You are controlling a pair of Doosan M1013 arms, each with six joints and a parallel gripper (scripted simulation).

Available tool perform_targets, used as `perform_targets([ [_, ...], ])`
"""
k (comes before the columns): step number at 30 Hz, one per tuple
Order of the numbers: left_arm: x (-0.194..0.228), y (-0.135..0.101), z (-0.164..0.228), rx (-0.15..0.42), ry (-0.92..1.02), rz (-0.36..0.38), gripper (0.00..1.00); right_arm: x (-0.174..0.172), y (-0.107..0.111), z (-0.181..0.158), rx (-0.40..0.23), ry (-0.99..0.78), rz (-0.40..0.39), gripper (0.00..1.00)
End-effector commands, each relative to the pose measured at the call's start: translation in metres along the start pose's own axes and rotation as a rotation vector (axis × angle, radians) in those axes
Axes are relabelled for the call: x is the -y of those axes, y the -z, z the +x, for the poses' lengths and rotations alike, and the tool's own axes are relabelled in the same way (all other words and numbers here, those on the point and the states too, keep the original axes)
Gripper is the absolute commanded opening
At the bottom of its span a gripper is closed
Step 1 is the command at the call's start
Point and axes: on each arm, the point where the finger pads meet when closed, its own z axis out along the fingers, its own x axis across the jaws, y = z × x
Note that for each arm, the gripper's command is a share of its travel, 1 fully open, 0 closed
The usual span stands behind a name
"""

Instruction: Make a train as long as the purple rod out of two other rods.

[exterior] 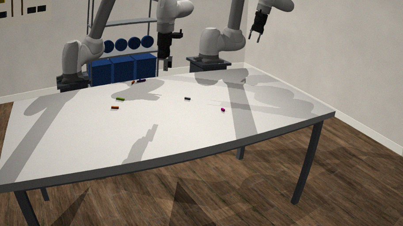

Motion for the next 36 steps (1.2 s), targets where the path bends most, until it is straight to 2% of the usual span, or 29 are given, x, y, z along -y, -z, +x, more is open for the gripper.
perform_targets([
  [1, 0.000, 0.001, 0.000, 0.001, 0.000, 0.001, 1.00, 0.000, 0.001, 0.000, 0.000, 0.000, 0.002, 1.00],
  [18, 0.000, 0.001, 0.000, 0.001, 0.000, 0.001, 1.00, -0.004, 0.001, 0.011, 0.001, 0.006, -0.003, 1.00],
  [36, 0.000, 0.001, 0.000, 0.001, 0.000, 0.001, 1.00, -0.031, -0.003, 0.069, 0.010, 0.038, -0.029, 1.00],
])
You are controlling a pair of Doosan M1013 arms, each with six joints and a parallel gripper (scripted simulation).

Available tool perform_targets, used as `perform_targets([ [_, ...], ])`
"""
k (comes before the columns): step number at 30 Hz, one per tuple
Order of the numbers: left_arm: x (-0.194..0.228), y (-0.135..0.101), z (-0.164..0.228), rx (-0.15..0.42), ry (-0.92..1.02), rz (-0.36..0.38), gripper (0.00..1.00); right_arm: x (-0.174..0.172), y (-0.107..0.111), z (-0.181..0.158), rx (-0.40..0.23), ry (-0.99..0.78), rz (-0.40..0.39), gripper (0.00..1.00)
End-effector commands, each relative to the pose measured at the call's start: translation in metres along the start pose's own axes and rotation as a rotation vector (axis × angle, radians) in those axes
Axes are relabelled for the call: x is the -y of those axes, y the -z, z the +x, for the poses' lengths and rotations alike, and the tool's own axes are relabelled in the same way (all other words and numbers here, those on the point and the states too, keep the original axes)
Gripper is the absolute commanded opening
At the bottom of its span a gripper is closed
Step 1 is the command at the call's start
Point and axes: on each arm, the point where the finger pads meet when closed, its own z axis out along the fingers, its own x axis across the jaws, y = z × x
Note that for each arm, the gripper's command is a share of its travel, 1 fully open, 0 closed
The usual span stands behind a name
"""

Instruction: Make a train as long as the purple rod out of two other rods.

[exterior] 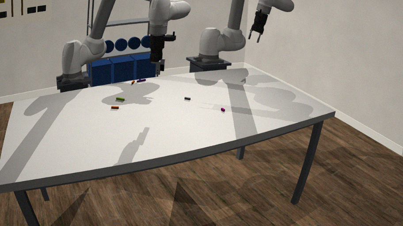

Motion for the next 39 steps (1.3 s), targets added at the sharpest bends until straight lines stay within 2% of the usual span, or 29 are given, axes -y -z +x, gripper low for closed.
perform_targets([
  [1, 0.000, 0.001, 0.000, 0.001, 0.000, 0.001, 1.00, -0.014, 0.000, 0.020, 0.005, 0.014, -0.014, 1.00],
  [12, 0.000, 0.001, 0.000, 0.001, 0.000, 0.001, 1.00, -0.061, -0.005, 0.093, 0.027, 0.059, -0.046, 1.00],
  [14, 0.000, 0.001, 0.000, 0.001, 0.000, 0.001, 1.00, -0.061, -0.005, 0.093, 0.027, 0.059, -0.046, 1.00],
  [17, 0.000, 0.001, 0.000, 0.001, 0.000, 0.001, 1.00, -0.079, -0.006, 0.116, 0.036, 0.074, -0.056, 1.00],
  [29, 0.000, 0.001, 0.000, 0.001, 0.000, 0.001, 1.00, -0.175, -0.014, 0.210, 0.095, 0.147, -0.090, 1.00],
  [31, 0.000, 0.001, 0.000, 0.001, 0.000, 0.001, 1.00, -0.175, -0.014, 0.210, 0.095, 0.147, -0.090, 1.00],
  [39, 0.000, 0.001, 0.000, 0.001, 0.000, 0.001, 1.00, -0.259, -0.019, 0.268, 0.155, 0.206, -0.099, 1.00],
])
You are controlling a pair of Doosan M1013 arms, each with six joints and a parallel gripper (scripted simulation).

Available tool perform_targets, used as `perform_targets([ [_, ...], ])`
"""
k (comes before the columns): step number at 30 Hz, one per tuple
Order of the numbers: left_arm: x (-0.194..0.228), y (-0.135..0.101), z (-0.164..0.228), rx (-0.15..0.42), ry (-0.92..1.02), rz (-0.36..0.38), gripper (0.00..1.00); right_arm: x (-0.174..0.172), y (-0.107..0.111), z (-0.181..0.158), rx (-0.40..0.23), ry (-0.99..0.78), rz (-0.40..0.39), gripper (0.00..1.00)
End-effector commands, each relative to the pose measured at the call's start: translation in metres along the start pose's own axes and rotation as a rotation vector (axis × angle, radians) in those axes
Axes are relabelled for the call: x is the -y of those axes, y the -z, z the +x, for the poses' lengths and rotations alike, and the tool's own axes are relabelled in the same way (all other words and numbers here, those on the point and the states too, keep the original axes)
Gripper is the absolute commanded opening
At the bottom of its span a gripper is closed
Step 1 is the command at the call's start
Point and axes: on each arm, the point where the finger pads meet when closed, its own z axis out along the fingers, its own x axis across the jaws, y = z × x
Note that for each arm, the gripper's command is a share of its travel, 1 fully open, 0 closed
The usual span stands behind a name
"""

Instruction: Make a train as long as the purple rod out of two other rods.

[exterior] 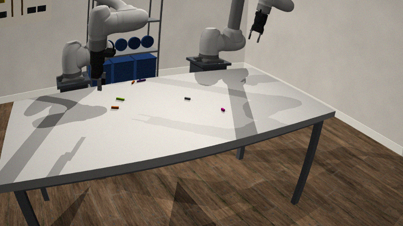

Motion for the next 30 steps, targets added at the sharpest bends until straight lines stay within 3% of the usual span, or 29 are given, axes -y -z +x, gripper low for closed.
perform_targets([
  [1, 0.000, 0.001, 0.000, 0.001, 0.000, 0.001, 1.00, -0.060, -0.003, 0.023, 0.035, 0.042, -0.010, 1.00],
  [7, 0.000, 0.001, 0.000, 0.001, 0.000, 0.001, 1.00, -0.138, -0.010, 0.043, 0.086, 0.093, 0.000, 1.00],
  [9, 0.000, 0.001, 0.000, 0.001, 0.000, 0.001, 1.00, -0.138, -0.010, 0.043, 0.086, 0.093, 0.000, 1.00],
  [16, 0.000, 0.001, 0.000, 0.001, 0.000, 0.001, 1.00, -0.232, -0.020, 0.054, 0.147, 0.157, 0.032, 1.00],
  [24, 0.000, 0.001, 0.000, 0.001, 0.000, 0.001, 1.00, -0.338, -0.032, 0.046, 0.212, 0.234, 0.094, 1.00],
  [26, 0.000, 0.001, 0.000, 0.001, 0.000, 0.001, 1.00, -0.338, -0.032, 0.046, 0.212, 0.234, 0.094, 1.00],
  [30, 0.000, 0.001, 0.000, 0.001, 0.000, 0.001, 1.00, -0.388, -0.039, 0.035, 0.238, 0.272, 0.136, 1.00],
])
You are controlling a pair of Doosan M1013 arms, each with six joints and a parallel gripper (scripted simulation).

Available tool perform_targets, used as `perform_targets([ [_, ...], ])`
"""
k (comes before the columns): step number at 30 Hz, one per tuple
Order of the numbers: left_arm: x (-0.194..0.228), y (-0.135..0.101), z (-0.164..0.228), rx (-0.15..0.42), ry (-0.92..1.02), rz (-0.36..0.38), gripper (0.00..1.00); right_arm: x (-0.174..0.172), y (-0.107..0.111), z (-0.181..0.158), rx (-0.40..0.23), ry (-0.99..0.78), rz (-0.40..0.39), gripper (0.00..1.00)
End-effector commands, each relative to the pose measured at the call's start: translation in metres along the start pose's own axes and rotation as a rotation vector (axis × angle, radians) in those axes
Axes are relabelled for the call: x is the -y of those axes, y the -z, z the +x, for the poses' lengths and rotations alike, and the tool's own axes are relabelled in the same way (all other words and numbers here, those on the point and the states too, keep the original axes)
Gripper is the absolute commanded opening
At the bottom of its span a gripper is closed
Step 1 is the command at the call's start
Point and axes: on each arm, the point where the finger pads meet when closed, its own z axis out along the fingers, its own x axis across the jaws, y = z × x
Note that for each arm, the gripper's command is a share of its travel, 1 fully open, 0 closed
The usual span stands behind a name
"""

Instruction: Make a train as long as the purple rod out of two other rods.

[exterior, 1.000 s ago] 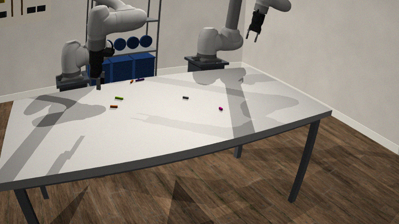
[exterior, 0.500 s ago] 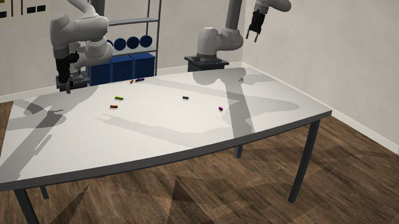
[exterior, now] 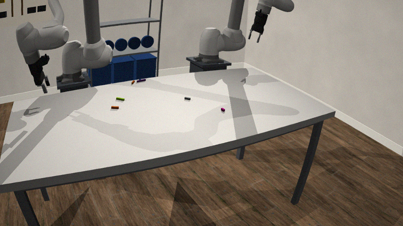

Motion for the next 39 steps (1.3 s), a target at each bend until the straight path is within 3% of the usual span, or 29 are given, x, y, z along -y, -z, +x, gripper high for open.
perform_targets([
  [1, 0.000, 0.001, 0.000, 0.001, 0.000, 0.001, 1.00, -0.054, -0.004, -0.026, 0.032, 0.051, 0.036, 1.00],
  [11, 0.000, 0.001, 0.000, 0.001, 0.000, 0.001, 1.00, -0.150, -0.021, -0.094, 0.060, 0.157, 0.158, 1.00],
  [13, 0.000, 0.001, 0.000, 0.001, 0.000, 0.001, 1.00, -0.150, -0.021, -0.094, 0.060, 0.157, 0.158, 1.00],
  [27, 0.000, 0.001, 0.000, 0.001, 0.000, 0.001, 1.00, -0.237, -0.050, -0.197, 0.029, 0.298, 0.336, 1.00],
  [39, 0.000, 0.001, 0.000, 0.001, 0.000, 0.001, 1.00, -0.269, -0.070, -0.264, -0.031, 0.382, 0.443, 1.00],
])
